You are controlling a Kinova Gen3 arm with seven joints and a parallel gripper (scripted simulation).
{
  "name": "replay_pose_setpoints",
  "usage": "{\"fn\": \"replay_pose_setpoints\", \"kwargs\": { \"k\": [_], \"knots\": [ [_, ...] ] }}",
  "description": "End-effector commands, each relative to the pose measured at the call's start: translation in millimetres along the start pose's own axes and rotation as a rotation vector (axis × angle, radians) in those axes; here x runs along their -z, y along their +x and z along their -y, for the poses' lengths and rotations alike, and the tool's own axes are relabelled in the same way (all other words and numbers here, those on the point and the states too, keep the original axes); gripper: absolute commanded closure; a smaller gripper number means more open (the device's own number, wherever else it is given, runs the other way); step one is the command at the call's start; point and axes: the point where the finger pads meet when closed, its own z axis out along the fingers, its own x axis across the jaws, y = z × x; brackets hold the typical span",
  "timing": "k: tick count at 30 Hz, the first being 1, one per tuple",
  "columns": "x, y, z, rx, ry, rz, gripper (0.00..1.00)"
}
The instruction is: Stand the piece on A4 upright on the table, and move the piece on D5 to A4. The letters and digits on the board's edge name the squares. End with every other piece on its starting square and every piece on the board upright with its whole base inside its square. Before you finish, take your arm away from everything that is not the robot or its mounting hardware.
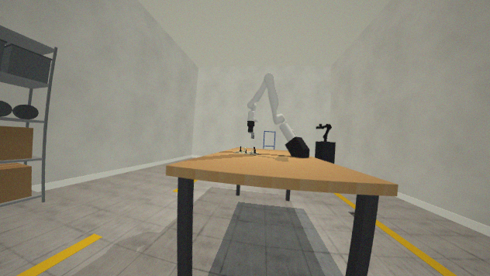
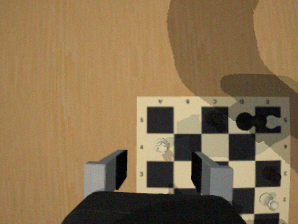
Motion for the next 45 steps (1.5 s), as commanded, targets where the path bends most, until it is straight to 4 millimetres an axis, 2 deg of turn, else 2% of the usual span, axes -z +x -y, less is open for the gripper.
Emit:
{"fn": "replay_pose_setpoints", "kwargs": {
  "k": [1, 20, 29, 35, 44, 45],
  "knots": [
    [-0.5, 0.0, 3.0, -0.006, 0.003, -0.006, 0.0],
    [-0.7, 0.0, 3.5, -0.012, 0.003, -0.007, 0.0],
    [-4.3, 1.4, 7.9, -0.135, 0.013, -0.008, 0.0],
    [-12.2, 4.7, 14.6, -0.412, 0.028, -0.007, 0.0],
    [-28.9, 8.0, 15.5, -0.994, 0.035, -0.004, 0.0],
    [-28.9, 8.0, 15.5, -0.994, 0.035, -0.004, 0.0]
  ]
}}
